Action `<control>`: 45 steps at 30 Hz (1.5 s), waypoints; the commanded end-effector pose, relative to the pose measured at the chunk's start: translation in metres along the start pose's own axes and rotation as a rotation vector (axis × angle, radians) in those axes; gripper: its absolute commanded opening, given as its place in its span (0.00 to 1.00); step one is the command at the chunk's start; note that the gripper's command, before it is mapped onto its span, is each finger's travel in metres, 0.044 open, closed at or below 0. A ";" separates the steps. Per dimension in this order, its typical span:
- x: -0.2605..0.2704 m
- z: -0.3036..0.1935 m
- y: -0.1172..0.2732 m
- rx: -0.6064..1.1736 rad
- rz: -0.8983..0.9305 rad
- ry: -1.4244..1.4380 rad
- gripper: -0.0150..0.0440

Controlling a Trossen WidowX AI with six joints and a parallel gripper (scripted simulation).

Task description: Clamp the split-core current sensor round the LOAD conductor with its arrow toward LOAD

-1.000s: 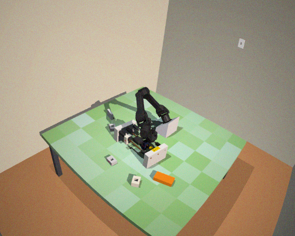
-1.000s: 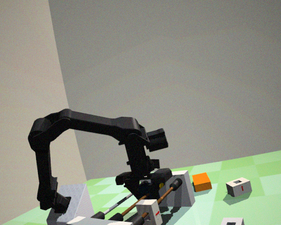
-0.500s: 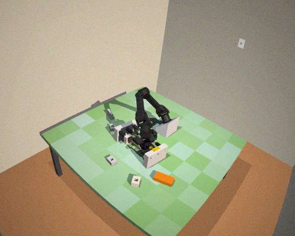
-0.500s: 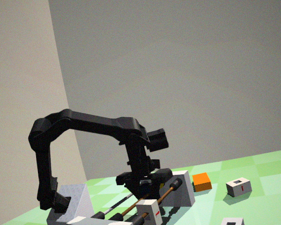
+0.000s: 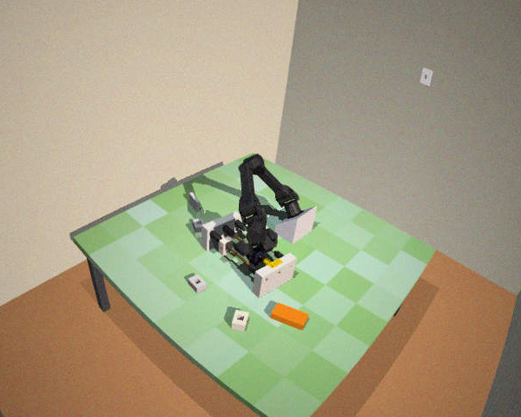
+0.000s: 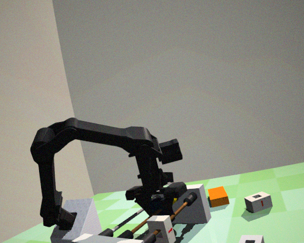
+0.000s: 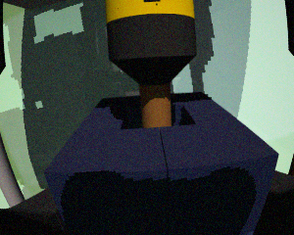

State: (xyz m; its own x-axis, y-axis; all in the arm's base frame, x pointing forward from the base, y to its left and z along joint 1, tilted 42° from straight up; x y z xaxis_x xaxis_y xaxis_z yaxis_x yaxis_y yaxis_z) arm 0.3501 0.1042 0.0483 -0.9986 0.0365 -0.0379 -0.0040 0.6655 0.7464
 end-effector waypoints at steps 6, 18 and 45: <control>0.000 0.000 0.000 0.000 0.001 0.000 0.73; 0.000 0.000 0.000 0.000 0.001 0.000 0.73; 0.000 0.000 0.000 0.000 0.001 0.000 1.00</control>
State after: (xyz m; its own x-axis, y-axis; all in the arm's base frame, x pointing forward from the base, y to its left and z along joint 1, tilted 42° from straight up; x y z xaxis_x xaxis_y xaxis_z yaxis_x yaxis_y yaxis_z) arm 0.3501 0.1042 0.0484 -0.9986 0.0365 -0.0380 -0.0040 0.6655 0.7464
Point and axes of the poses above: the point midway between the two fingers, 35 mm back from their tips, its own y axis back along the fingers, its own x axis across the jaws, z = x × y, the point moved 9 cm from there along y, back along the fingers, and after that the axes turned 5 degrees about y, right-handed, at the moved point
